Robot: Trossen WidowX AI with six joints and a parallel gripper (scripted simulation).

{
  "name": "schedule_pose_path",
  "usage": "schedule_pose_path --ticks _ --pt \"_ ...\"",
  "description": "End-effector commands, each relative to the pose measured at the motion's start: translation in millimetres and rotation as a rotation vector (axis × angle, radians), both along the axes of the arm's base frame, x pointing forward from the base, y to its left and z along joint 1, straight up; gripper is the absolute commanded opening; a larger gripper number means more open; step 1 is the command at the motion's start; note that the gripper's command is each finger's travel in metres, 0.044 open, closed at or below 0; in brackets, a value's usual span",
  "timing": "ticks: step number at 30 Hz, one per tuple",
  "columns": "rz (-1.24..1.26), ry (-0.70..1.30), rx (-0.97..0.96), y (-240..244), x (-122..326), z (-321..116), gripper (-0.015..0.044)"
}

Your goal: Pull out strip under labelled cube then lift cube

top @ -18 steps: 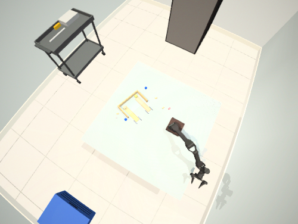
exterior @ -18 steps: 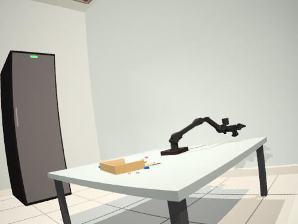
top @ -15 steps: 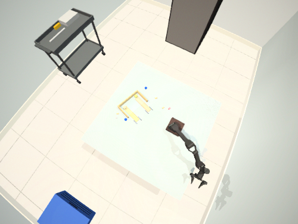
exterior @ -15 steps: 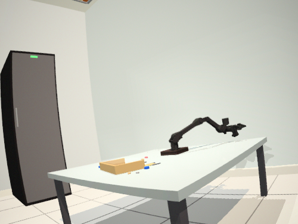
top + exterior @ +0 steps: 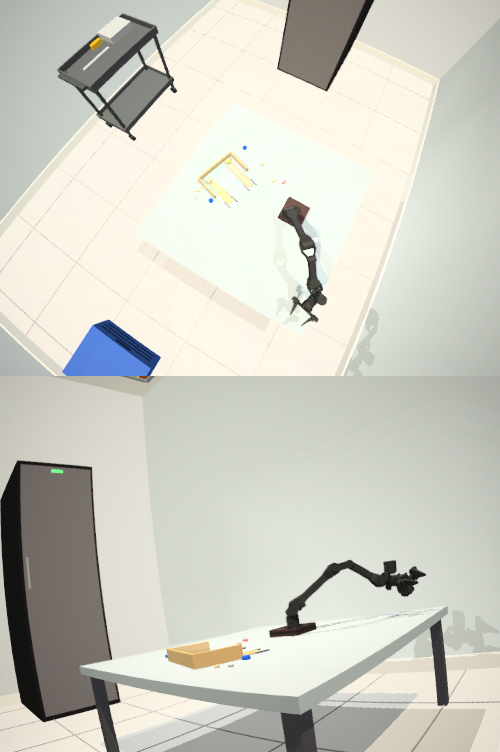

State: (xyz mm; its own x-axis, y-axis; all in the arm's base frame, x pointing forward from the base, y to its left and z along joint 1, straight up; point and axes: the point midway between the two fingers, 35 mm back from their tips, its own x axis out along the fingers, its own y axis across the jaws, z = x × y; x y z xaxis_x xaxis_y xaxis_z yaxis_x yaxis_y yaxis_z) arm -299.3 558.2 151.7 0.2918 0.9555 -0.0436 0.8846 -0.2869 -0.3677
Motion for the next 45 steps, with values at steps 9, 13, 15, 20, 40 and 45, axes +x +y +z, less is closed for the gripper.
schedule_pose_path --ticks 9,13,15,20,40,45 --pt "-0.209 0.334 0.077 44 190 43 0.0400" --pt "-0.283 0.444 0.115 42 253 55 0.0400" --pt "-0.321 0.500 0.138 38 285 60 0.0400" --pt "-0.419 0.645 0.204 19 363 73 0.0400" --pt "-0.860 1.273 0.691 -180 614 95 0.0400" --pt "-0.972 1.430 0.895 -256 649 93 0.0400"
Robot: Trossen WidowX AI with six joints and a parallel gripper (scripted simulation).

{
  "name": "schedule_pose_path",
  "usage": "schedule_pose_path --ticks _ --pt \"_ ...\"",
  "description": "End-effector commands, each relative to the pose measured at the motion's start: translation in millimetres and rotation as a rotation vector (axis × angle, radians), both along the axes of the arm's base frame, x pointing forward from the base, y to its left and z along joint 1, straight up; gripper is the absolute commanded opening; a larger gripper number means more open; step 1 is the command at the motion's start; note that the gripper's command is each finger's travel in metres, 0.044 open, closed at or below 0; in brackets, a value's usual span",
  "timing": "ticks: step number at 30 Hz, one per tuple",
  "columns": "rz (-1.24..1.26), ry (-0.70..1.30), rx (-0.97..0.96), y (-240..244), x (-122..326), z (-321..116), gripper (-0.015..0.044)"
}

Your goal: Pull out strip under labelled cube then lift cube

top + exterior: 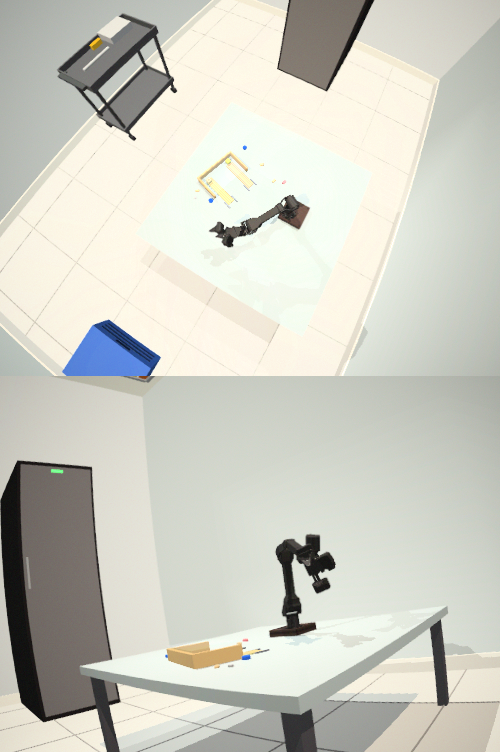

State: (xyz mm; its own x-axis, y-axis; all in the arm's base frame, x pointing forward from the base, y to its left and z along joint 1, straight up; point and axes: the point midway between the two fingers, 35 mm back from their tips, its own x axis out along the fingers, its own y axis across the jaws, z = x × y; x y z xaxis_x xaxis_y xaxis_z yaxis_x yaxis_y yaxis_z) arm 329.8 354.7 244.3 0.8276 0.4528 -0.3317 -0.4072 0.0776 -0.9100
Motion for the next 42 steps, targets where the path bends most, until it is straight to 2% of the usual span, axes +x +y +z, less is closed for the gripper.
schedule_pose_path --ticks 1,10,20,23,42 --pt "-0.156 0.118 0.150 -68 25 0 0.0400" --pt "-0.538 0.325 0.516 -218 39 -13 0.0400" --pt "-1.018 0.469 1.069 -362 -14 -47 0.0400" --pt "-1.074 0.477 1.144 -375 -23 -52 0.0400" --pt "-1.074 0.477 1.144 -375 -23 -52 0.0400"
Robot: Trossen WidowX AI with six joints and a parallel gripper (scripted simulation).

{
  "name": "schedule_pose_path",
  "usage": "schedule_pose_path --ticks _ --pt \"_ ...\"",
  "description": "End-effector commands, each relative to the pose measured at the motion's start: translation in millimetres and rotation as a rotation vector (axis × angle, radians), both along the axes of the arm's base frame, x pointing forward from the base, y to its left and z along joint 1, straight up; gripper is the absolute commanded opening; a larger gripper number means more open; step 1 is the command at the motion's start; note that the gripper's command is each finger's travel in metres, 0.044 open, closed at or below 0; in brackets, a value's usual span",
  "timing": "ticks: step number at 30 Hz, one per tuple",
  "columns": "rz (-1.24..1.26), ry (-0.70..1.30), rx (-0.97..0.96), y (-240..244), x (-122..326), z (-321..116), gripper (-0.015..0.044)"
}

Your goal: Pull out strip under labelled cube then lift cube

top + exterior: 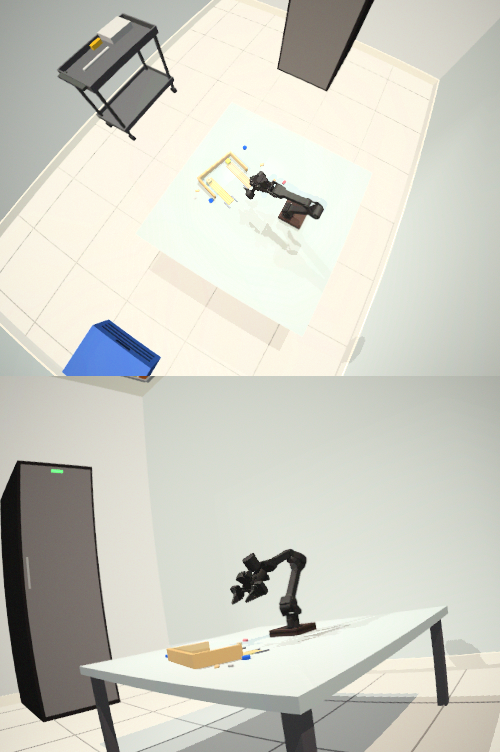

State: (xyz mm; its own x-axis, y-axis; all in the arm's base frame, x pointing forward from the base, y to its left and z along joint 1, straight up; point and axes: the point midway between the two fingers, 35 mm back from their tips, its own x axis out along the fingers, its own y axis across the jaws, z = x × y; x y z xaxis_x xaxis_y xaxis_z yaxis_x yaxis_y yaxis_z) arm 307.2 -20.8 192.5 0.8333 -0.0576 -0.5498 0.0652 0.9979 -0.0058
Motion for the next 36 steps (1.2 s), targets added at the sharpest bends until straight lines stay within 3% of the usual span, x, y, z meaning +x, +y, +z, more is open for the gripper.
schedule_pose_path --ticks 1,2,17,28,36 --pt "0.001 0.000 0.007 1 -1 0 0.0400" --pt "0.001 0.000 0.007 1 -1 0 0.0400" --pt "-0.071 0.506 0.195 53 77 -30 0.0006" --pt "-0.216 0.907 0.207 98 112 -97 0.0000" --pt "-0.226 0.928 0.207 103 114 -102 0.0000"
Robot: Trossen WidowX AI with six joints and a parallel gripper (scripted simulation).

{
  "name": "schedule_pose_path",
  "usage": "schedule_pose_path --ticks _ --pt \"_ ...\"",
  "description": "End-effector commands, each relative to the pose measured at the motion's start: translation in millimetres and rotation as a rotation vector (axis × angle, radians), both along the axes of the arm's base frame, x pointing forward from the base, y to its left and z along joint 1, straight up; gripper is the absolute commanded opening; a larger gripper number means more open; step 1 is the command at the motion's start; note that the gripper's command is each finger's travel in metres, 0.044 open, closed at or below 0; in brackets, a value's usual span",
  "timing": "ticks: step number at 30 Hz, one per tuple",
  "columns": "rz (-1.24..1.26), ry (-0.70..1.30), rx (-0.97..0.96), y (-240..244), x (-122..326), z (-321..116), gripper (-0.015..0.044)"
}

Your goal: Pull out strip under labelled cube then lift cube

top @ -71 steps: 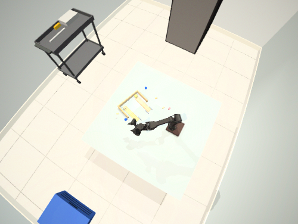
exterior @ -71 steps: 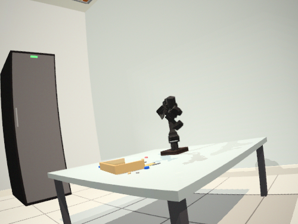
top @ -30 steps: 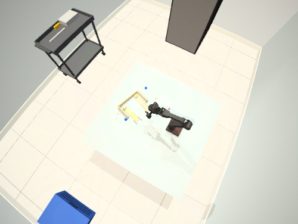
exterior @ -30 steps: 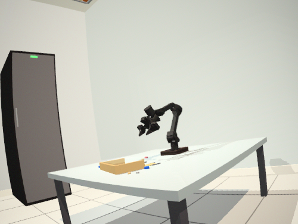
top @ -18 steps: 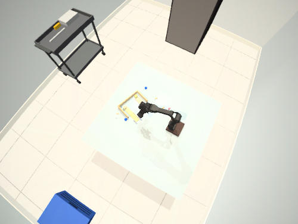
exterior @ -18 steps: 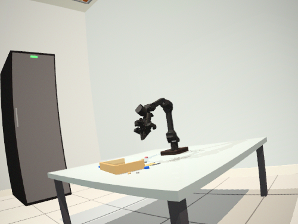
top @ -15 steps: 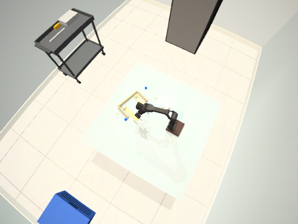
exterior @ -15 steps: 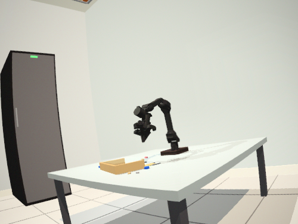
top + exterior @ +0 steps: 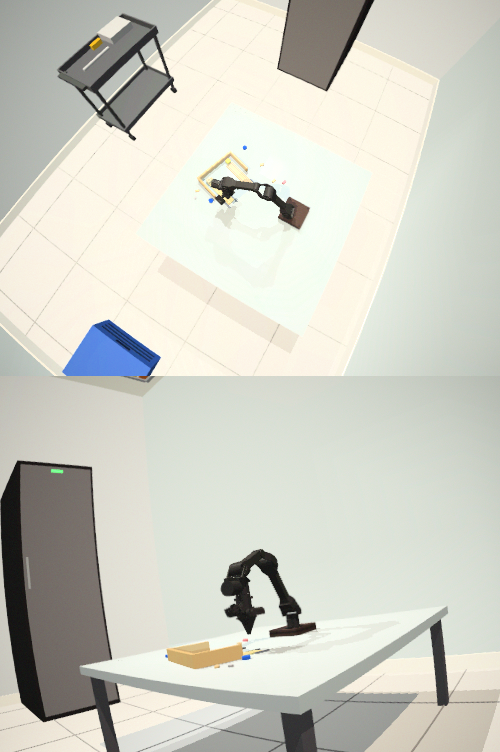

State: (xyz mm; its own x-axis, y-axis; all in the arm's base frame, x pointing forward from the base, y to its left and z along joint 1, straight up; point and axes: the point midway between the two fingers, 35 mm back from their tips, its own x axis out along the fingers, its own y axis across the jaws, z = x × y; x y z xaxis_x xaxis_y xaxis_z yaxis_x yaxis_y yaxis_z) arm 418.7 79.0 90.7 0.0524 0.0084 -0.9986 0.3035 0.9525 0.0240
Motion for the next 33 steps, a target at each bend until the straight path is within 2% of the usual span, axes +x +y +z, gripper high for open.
schedule_pose_path --ticks 1,33 --pt "-0.010 0.007 0.000 3 3 -1 0.0000" --pt "-0.010 0.007 0.001 6 7 -53 0.0000"
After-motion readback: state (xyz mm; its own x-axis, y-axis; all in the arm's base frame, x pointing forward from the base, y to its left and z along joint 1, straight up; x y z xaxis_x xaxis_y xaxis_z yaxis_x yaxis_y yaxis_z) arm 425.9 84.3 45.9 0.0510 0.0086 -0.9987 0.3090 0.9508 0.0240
